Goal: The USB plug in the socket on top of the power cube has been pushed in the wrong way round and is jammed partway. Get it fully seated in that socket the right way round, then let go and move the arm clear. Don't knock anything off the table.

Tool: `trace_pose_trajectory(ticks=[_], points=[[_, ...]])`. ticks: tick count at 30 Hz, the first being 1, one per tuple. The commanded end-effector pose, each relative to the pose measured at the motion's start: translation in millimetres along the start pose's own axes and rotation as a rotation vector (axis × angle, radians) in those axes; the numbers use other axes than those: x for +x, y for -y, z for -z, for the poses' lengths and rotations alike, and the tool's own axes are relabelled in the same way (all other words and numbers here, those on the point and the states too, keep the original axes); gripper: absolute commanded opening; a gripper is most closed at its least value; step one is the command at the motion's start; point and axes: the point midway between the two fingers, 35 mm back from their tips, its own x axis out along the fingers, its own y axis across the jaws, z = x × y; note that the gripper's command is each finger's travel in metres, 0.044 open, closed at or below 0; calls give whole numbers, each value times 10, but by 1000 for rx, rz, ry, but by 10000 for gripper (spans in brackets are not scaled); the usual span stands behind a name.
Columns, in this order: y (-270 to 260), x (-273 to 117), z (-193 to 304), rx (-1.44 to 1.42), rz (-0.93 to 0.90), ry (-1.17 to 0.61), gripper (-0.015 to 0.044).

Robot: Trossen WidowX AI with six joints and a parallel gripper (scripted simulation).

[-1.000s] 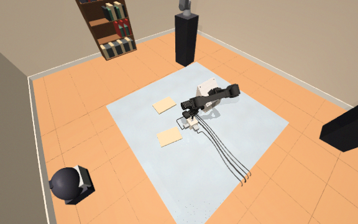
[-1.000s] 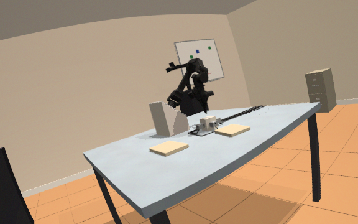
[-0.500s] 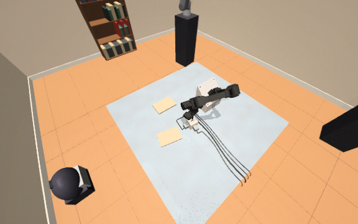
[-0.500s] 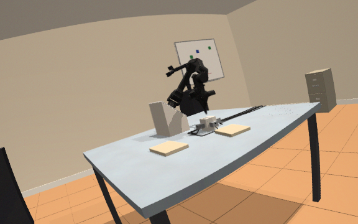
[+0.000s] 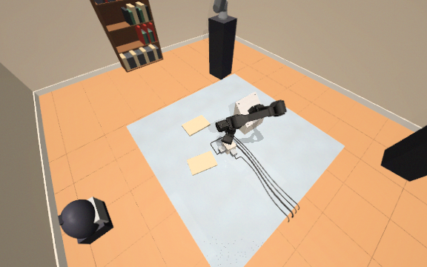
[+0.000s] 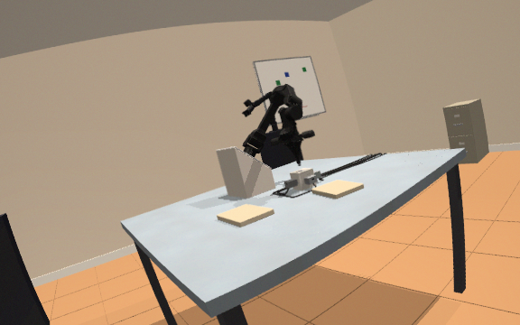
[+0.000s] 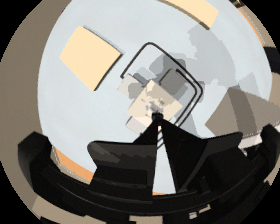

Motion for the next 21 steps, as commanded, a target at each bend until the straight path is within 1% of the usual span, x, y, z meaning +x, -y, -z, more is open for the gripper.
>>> trace_pose_trajectory(ticks=[1,21], points=[[7,4,2,-106,2,-1,0],[7,4,2,-629,1,-2,0]])
